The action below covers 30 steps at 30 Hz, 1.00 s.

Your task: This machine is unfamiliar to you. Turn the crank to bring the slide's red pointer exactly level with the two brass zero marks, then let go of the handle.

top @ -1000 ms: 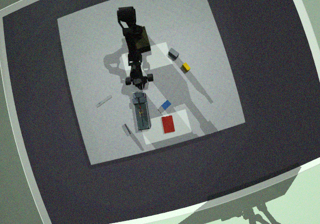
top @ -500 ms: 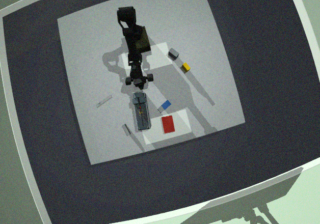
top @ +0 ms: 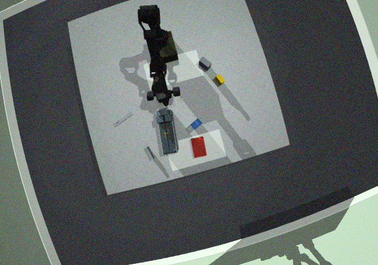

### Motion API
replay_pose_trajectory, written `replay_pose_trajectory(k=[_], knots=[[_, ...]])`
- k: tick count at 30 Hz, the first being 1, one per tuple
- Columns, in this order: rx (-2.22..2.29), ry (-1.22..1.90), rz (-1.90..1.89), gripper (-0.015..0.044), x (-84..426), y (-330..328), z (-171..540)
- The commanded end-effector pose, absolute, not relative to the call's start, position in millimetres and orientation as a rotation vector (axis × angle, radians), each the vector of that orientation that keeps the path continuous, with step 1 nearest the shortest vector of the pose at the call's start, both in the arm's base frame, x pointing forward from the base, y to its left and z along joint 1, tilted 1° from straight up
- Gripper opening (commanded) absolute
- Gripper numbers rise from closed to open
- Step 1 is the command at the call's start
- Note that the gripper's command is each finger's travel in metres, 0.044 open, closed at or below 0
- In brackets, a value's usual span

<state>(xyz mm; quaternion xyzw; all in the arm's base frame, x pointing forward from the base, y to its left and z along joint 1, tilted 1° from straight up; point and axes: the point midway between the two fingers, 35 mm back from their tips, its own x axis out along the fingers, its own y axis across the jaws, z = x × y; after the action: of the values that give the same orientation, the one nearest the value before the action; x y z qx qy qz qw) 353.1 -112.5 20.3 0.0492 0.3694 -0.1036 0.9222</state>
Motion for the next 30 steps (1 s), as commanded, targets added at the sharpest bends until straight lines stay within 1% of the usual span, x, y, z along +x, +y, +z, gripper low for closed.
replay_pose_trajectory(k=[1,30], knots=[[0.096,0.750,-0.216,0.0000,351.4,-118.1,28.2],[0.095,0.750,-0.217,0.0000,347.5,-134.8,34.2]])
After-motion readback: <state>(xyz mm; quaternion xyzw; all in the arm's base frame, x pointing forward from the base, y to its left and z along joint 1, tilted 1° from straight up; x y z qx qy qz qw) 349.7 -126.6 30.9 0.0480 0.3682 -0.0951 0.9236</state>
